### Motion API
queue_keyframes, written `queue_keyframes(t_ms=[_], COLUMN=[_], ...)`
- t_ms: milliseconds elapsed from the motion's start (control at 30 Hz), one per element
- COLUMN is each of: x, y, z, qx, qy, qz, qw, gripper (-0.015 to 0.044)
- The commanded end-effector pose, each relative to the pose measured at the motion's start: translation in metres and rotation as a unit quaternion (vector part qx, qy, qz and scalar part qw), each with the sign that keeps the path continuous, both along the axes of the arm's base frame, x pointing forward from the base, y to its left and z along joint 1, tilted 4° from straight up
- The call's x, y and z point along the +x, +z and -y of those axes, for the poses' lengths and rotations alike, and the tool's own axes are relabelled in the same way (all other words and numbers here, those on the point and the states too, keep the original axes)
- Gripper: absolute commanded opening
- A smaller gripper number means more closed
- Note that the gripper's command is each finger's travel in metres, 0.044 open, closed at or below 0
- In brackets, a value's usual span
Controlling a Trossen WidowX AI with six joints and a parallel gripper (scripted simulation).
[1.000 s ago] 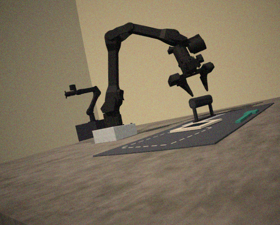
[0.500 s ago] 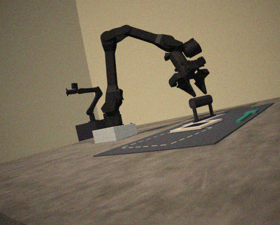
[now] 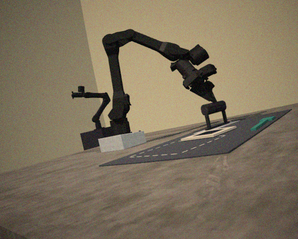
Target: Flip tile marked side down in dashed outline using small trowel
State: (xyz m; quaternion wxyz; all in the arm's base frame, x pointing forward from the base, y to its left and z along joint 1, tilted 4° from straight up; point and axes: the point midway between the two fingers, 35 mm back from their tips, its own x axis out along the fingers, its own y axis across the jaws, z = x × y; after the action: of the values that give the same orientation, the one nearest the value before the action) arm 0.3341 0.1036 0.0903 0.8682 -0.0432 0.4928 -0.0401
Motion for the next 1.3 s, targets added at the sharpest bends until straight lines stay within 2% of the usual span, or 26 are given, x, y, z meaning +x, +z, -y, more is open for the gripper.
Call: queue_keyframes(t_ms=[0, 500, 1033, 1267], x=[-0.004, -0.016, -0.032, -0.034], y=[-0.003, -0.009, -0.015, -0.015], z=[0.001, 0.006, 0.014, 0.015], qx=[-0.045, -0.208, -0.386, -0.402], qy=[0.060, 0.248, 0.408, 0.420], qz=[0.009, 0.034, 0.037, 0.036], qw=[0.997, 0.946, 0.826, 0.813], gripper=[0.0300, 0.0300, 0.0300, 0.0300])
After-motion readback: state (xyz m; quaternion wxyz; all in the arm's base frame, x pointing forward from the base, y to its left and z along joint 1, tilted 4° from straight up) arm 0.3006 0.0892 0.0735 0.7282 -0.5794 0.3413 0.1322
